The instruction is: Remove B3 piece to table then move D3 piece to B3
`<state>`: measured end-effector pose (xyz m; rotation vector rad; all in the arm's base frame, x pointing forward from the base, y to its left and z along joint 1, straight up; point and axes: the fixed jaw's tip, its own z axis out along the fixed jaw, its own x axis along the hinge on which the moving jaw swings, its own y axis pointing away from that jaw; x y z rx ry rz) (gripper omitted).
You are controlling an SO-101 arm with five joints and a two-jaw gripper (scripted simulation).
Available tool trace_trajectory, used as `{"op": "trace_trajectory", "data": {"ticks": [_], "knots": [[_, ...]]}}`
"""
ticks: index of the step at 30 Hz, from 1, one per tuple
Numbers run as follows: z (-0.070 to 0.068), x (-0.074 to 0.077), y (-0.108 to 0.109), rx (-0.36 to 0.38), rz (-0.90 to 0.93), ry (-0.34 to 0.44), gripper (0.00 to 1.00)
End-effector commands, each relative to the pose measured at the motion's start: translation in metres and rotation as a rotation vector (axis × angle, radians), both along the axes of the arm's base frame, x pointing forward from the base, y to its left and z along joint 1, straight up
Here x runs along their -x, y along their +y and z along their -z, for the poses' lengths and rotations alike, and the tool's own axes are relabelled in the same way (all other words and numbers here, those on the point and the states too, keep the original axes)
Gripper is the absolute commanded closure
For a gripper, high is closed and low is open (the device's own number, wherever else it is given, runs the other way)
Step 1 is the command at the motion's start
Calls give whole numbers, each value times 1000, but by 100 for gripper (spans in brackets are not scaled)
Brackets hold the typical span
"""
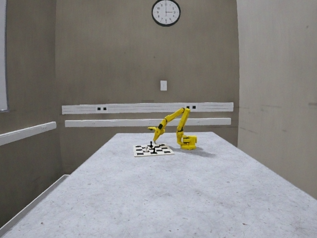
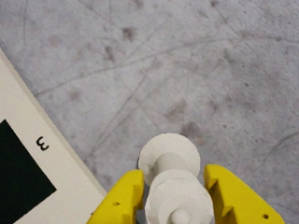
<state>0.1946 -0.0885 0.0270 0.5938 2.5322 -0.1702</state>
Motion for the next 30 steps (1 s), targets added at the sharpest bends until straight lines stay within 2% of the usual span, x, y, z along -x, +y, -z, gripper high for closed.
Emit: {"op": "trace_trajectory", "data": {"ticks": [1, 30], "knots": [[0, 0, 3, -7, -6, 2, 88], [-8, -4, 1, -7, -5, 1, 88]]}}
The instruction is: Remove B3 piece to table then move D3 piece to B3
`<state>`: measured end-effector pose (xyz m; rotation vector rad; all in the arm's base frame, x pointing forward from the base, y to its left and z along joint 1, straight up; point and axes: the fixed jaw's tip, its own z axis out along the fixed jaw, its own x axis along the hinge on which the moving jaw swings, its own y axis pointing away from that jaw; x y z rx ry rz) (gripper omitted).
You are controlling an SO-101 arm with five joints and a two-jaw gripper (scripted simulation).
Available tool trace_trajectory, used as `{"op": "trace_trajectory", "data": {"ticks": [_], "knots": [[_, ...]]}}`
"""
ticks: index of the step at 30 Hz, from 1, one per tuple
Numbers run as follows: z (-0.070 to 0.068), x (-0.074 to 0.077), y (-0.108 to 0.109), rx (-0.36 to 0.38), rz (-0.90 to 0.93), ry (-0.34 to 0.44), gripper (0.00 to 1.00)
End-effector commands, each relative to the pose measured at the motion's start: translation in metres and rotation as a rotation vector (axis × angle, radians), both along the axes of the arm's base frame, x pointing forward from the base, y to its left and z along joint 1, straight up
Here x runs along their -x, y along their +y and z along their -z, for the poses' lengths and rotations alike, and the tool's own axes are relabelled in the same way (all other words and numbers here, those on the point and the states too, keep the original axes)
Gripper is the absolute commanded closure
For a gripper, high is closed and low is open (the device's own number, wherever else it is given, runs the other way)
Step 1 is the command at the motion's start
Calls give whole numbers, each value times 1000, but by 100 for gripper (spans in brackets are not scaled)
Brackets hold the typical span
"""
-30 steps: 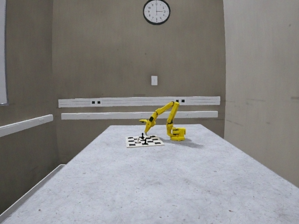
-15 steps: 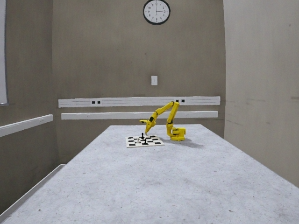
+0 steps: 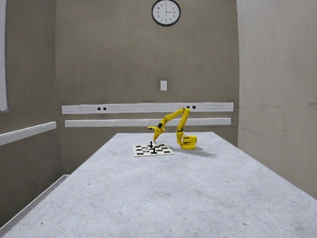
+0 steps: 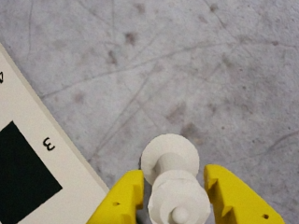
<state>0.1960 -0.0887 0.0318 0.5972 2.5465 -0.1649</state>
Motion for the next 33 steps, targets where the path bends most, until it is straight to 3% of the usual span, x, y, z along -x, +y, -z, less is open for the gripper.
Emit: {"op": "trace_trajectory", "data": {"ticks": [1, 20, 33], "knots": [[-3, -3, 1, 1, -5, -12, 88], [-15, -3, 1, 1, -5, -12, 88], [-42, -2, 2, 1, -5, -12, 88]]}}
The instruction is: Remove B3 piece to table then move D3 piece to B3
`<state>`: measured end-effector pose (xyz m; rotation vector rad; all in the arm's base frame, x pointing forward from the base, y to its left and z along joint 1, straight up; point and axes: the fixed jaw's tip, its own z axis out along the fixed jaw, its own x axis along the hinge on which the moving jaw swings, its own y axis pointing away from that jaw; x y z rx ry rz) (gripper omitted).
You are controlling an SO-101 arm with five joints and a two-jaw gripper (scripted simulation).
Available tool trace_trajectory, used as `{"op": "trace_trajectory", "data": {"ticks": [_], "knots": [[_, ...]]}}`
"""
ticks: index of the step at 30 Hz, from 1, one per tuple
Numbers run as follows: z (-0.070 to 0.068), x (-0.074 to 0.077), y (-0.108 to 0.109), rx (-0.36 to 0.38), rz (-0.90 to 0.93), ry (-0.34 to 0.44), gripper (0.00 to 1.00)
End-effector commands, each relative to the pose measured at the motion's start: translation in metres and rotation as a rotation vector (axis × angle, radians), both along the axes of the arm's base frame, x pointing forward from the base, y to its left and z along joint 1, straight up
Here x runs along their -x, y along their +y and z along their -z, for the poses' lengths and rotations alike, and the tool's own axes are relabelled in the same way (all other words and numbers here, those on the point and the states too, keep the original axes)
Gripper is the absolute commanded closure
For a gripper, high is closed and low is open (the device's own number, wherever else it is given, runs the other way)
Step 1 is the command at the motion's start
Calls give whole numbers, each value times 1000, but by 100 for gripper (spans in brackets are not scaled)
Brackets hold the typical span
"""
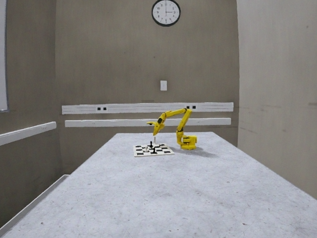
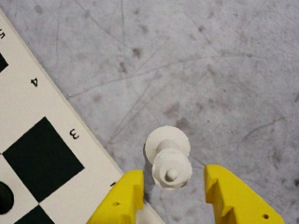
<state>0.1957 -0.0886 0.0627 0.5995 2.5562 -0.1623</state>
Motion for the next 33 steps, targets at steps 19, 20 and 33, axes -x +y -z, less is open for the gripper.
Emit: {"op": "trace_trajectory", "data": {"ticks": [19, 20, 33], "knots": [[-29, -2, 2, 5, -5, -21, 88], [-29, -2, 2, 5, -5, -21, 88], [-26, -17, 58, 4, -280, -21, 89]]}}
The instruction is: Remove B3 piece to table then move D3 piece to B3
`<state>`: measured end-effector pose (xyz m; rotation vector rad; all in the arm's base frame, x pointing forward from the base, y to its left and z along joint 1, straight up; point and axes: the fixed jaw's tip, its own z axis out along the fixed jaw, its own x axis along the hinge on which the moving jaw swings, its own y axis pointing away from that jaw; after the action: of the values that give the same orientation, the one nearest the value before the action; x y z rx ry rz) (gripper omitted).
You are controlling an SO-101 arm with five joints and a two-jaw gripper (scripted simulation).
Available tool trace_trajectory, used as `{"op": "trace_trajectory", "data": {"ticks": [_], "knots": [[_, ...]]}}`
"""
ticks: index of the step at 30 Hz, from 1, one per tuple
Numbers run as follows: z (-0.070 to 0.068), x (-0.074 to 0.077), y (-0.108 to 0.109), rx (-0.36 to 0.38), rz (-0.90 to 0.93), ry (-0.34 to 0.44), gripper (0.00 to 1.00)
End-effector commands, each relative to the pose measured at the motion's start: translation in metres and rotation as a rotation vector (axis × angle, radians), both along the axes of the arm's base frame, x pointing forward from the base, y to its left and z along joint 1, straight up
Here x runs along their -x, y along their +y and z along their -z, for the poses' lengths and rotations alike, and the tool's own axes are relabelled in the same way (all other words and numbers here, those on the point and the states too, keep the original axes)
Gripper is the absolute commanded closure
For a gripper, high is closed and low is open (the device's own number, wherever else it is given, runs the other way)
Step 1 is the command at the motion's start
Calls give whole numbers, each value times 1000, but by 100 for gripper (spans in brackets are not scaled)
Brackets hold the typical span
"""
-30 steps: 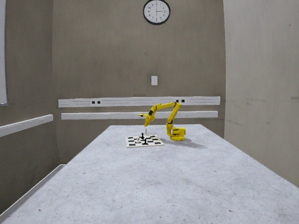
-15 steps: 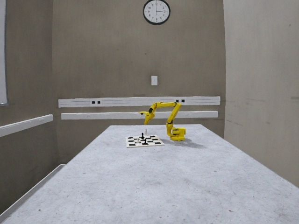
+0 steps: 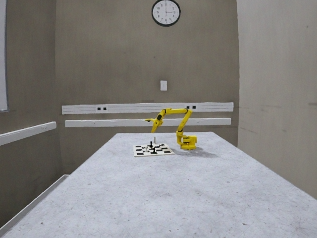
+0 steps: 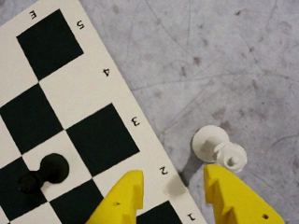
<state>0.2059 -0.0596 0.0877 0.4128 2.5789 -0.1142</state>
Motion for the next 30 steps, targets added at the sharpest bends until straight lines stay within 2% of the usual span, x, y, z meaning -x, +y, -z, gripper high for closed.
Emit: {"op": "trace_trajectory", "data": {"ticks": [1, 3, 5, 9, 30], "knots": [[0, -8, 40, 0, -186, -13, 89], [0, -8, 58, 0, -271, -13, 90], [0, -8, 58, 0, -271, -13, 90], [1, -7, 76, 0, -359, -12, 90], [7, -5, 80, 0, -377, -12, 90]]}}
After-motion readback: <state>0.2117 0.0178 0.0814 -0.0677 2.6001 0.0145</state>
